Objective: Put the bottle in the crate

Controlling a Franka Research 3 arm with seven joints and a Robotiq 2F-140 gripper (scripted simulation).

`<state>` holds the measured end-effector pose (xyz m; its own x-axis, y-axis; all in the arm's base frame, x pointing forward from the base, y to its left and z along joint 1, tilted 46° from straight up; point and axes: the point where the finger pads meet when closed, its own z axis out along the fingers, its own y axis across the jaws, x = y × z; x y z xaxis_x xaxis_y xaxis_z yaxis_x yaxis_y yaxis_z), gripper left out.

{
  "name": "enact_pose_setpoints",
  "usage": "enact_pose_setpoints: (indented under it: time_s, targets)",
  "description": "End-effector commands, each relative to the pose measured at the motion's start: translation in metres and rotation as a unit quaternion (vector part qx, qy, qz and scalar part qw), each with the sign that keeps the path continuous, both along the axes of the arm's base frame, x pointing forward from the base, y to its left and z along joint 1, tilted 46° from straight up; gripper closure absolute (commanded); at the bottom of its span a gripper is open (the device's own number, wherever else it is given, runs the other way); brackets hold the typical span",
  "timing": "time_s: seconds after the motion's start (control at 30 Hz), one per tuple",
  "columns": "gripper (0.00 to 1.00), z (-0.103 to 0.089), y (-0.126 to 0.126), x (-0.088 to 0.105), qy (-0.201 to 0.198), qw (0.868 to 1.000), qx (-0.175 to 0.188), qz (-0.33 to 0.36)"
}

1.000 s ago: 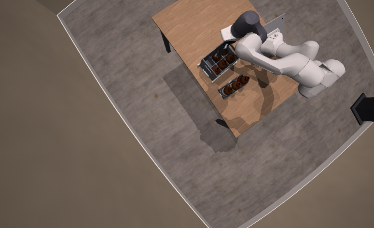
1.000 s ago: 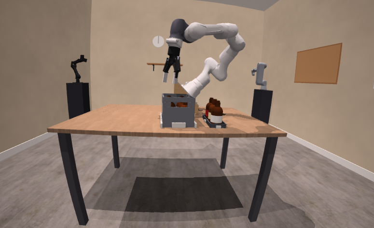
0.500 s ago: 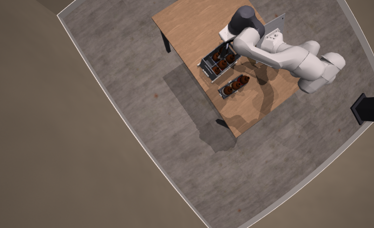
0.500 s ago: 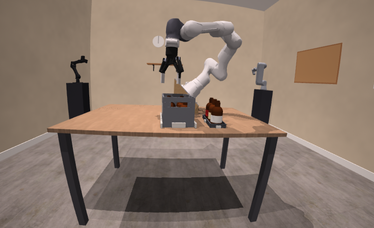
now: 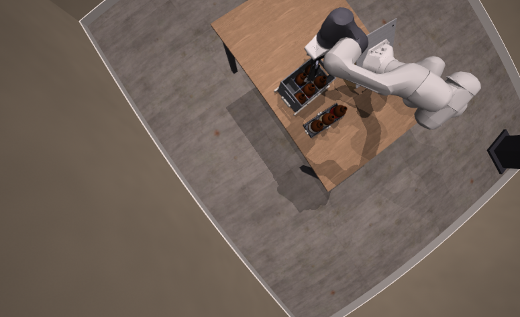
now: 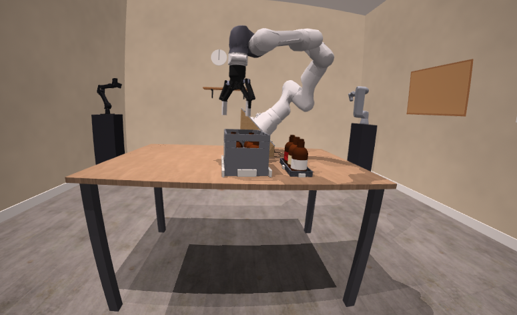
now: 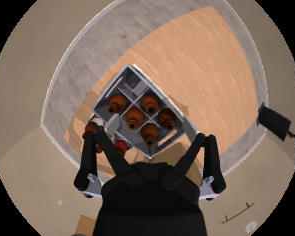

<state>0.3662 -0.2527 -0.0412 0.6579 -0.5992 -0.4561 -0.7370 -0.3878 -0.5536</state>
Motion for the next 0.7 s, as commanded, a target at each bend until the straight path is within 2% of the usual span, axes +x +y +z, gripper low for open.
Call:
enact_pose_setpoints:
  time_s: [0.0,0.3,0.33,0.67]
  targets:
    - [0.0,0.0008,0.0004,-0.0007,-0.007,1.0,0.0,0.009]
    - [0.0,0.0008,0.0004,-0.0007,-0.007,1.0,0.0,0.009]
    - [1.0,0.0008,0.0004,-0.0007,-0.007,1.0,0.0,0.009]
    - [1.0,0.0008,0.0004,-0.0007,-0.007,1.0,0.0,0.009]
